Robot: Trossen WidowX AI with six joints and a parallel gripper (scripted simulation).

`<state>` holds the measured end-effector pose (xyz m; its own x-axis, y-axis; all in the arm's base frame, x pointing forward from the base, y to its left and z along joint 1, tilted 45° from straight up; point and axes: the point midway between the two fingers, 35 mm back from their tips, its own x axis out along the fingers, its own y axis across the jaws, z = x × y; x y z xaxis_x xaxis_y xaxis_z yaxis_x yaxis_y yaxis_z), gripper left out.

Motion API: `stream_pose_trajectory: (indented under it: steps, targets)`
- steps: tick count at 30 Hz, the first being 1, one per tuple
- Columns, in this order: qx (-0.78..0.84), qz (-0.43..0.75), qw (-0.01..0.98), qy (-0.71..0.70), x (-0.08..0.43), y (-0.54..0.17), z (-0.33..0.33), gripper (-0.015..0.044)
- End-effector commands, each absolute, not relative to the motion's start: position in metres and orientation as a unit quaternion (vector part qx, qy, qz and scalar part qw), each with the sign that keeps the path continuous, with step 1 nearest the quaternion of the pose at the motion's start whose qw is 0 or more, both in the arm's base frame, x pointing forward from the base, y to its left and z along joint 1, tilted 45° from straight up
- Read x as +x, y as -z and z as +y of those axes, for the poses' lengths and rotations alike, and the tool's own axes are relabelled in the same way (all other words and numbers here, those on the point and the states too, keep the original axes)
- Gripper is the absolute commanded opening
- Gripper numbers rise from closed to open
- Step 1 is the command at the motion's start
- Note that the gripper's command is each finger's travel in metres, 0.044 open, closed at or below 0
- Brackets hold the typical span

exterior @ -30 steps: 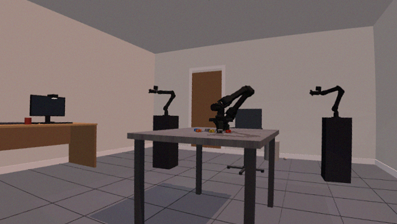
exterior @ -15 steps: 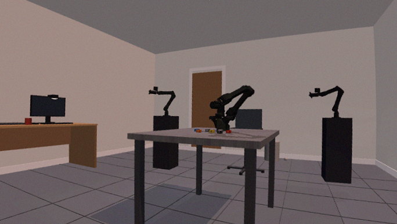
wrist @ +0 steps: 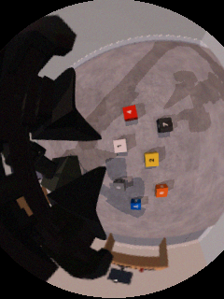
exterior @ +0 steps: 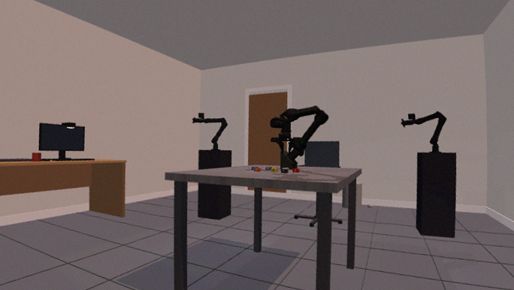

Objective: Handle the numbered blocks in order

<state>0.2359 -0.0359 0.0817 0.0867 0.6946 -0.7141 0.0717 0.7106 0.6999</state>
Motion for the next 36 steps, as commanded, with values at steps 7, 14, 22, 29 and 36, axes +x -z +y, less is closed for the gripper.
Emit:
stream_pose_trajectory:
  steps: [7,14,22,29,36]
  targets:
    - [0.299,0.635,0.672,-0.235,0.232,-0.095,-0.047,0.0120]
    - [0.298,0.636,0.673,-0.233,0.249,-0.092,-0.054,0.0120]
    - [0.297,0.633,0.675,-0.235,0.319,-0.072,-0.083,0.0120]
    - [0.297,0.633,0.675,-0.235,0.321,-0.064,-0.076,0.0173]
    - [0.298,0.632,0.675,-0.236,0.326,-0.015,-0.026,0.0356]
